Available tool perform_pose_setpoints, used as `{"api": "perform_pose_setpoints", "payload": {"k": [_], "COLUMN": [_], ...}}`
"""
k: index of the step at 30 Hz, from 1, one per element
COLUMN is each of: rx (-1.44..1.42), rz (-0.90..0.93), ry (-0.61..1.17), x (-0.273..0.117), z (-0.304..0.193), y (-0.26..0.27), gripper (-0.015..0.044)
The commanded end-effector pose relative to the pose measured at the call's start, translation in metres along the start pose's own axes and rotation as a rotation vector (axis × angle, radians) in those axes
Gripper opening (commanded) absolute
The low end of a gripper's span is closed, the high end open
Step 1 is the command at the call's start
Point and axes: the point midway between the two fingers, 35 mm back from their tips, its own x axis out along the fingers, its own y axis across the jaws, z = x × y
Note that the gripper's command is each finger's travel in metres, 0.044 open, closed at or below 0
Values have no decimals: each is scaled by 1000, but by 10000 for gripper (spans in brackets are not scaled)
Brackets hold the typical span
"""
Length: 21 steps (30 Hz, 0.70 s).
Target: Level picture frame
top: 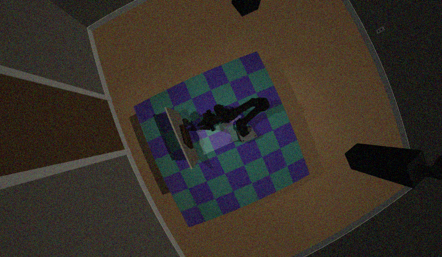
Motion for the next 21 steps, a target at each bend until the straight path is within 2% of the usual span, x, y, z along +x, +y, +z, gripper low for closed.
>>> {"api": "perform_pose_setpoints", "payload": {"k": [1, 8, 18, 21], "rx": [4, 4, 5, 5], "rz": [1, 1, 4, 4], "ry": [3, 3, 2, 2], "x": [-3, 4, 72, 77], "z": [0, 1, 0, 0], "y": [0, 1, 1, 0], "gripper": [260, 260, 260, 260]}}
